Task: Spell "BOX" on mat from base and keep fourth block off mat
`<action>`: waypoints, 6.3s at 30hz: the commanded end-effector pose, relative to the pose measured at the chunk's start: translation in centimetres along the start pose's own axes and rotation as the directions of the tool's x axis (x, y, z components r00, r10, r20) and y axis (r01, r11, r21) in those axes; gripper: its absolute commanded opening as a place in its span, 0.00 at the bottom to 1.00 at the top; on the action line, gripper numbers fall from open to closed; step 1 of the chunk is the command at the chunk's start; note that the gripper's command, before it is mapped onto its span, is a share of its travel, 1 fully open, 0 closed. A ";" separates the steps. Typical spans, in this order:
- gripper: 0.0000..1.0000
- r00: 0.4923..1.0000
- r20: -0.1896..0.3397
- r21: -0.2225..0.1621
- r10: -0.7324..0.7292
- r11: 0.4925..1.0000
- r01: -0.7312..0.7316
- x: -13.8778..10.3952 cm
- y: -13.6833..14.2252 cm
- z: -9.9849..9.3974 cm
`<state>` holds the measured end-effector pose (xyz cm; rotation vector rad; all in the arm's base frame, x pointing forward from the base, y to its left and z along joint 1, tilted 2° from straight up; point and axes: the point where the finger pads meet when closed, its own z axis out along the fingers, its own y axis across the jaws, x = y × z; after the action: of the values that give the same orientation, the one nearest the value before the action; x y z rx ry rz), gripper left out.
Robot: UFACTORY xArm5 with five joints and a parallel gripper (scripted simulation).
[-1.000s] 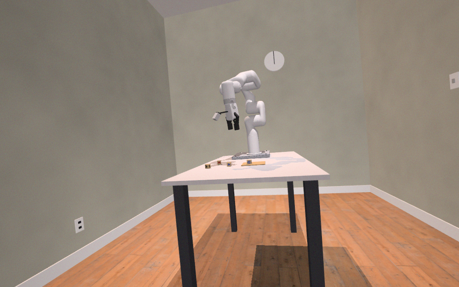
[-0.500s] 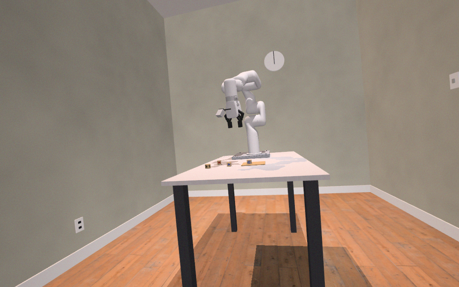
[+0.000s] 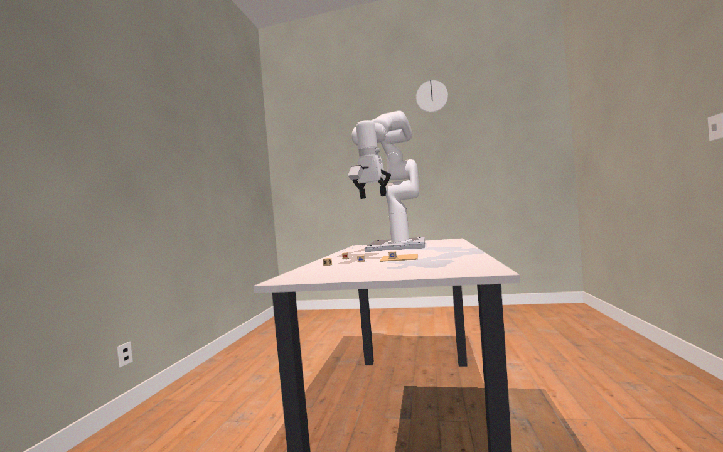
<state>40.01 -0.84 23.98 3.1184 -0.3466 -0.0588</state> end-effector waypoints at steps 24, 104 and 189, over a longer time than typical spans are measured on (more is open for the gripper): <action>1.00 0.902 -0.322 -0.046 -0.289 0.956 0.290 7.3 0.6 2.7; 1.00 0.513 -0.735 -0.350 -0.444 0.896 0.273 13.3 6.8 3.3; 1.00 0.966 -0.074 0.002 -0.247 0.969 0.248 1.8 -7.1 9.5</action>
<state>44.40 4.42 14.07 3.1435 0.0823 0.1950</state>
